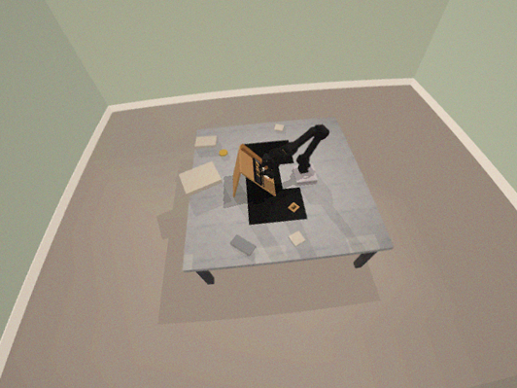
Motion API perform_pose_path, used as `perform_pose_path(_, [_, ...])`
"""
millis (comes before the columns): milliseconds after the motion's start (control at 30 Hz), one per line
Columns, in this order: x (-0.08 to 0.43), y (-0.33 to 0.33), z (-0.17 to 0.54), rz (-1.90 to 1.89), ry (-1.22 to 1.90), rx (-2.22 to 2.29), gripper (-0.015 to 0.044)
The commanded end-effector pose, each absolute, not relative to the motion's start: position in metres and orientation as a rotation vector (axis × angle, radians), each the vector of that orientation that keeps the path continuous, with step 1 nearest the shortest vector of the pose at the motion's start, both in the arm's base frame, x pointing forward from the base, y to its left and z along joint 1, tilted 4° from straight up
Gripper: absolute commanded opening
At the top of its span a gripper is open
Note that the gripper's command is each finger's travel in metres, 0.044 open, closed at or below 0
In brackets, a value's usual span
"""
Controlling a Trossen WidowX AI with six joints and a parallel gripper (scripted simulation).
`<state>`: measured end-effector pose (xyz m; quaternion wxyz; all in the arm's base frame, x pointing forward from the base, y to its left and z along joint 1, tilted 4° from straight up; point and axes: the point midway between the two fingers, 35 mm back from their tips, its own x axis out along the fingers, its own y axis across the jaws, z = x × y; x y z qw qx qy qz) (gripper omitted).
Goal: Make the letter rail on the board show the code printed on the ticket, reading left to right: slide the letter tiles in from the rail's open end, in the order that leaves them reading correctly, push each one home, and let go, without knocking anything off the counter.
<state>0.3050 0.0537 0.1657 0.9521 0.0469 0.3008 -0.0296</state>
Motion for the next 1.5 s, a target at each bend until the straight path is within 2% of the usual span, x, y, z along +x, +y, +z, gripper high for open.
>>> perform_pose_path(0, [0.302, 0.053, 0.169, -0.065, 0.605, 0.099, 0.0295])
perform_pose_path(1467, [0.283, 0.057, 0.178, -0.065, 0.607, 0.100, 0.0295])
